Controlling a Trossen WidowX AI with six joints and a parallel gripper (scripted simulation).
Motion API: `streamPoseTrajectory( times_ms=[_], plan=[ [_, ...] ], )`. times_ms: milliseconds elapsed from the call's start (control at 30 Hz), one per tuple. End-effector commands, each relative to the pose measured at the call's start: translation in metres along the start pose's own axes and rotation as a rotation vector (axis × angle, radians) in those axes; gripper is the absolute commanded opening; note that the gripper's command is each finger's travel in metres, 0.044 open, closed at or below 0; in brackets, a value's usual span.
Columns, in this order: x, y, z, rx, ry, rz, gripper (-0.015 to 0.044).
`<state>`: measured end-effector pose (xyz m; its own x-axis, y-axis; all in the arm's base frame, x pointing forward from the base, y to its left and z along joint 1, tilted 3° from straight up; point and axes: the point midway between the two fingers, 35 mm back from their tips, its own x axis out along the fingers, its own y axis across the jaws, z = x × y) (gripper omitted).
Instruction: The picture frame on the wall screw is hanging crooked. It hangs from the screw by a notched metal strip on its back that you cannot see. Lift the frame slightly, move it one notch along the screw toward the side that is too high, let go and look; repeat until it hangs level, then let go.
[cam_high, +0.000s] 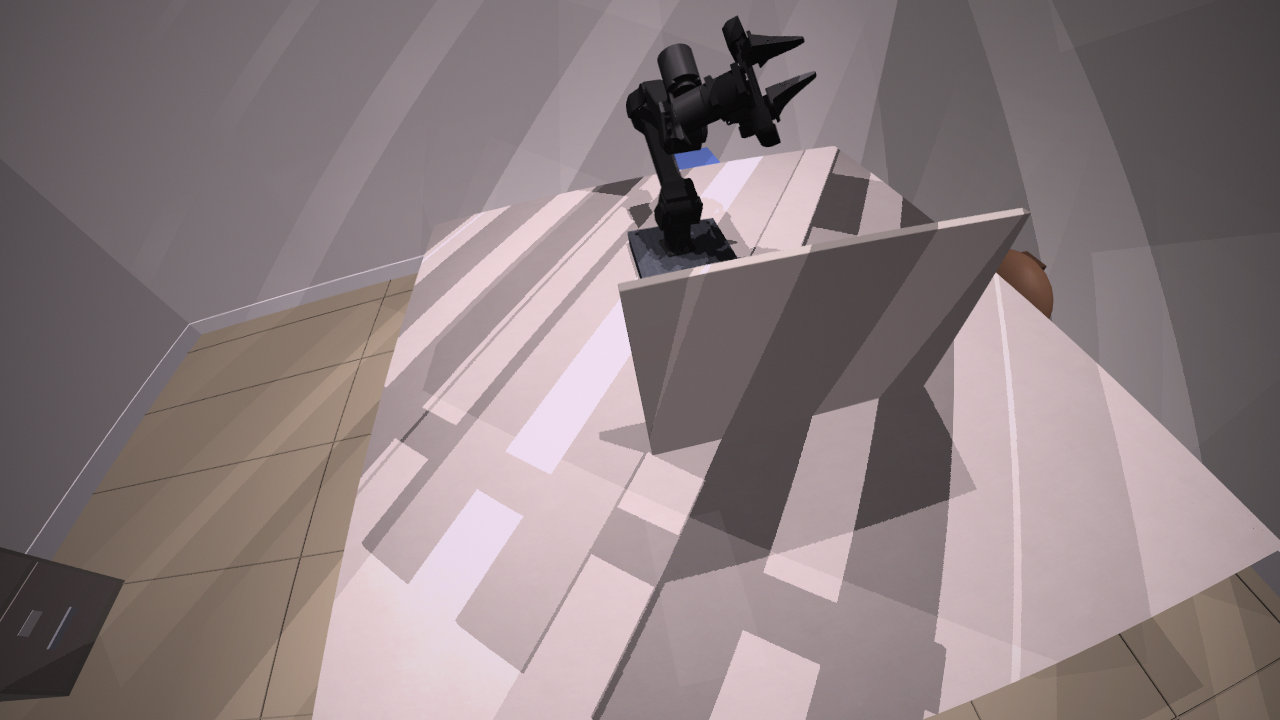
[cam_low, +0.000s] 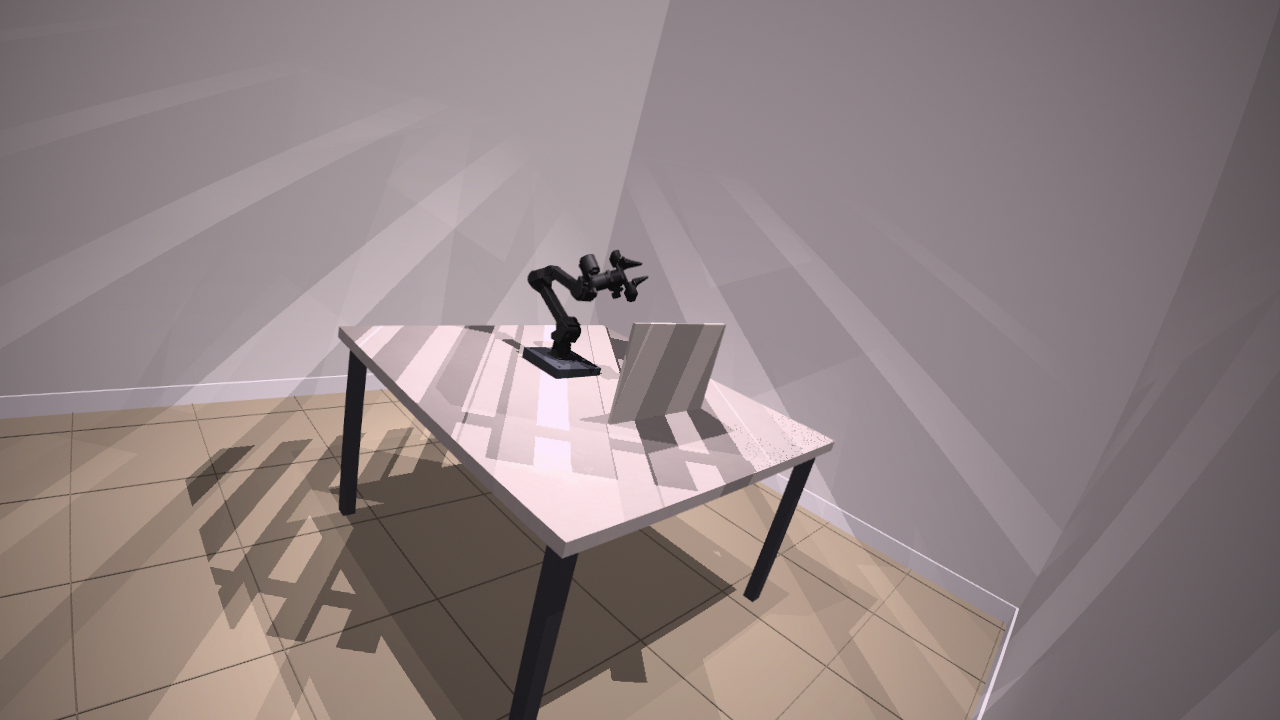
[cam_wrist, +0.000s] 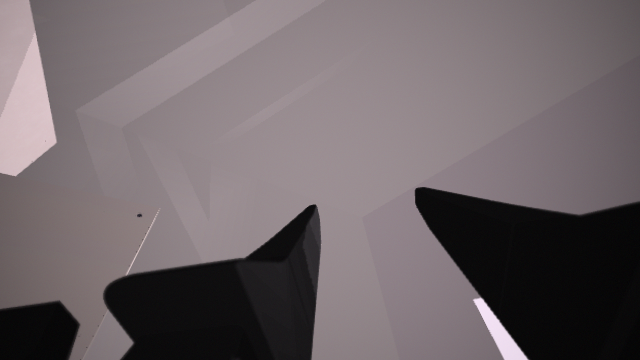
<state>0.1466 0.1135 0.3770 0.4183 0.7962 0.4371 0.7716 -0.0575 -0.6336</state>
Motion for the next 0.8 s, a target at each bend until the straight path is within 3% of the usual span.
streamPoseTrajectory(
  times_ms=[0, 400, 767],
  plan=[
    [0.000, 0.036, -0.026, 1.170, 0.431, -0.104, 0.0260],
    [-0.018, 0.084, -0.018, 1.872, 0.807, -0.255, 0.0260],
    [-0.045, 0.117, 0.002, 2.313, 1.157, -0.534, 0.0260]
  ],
)
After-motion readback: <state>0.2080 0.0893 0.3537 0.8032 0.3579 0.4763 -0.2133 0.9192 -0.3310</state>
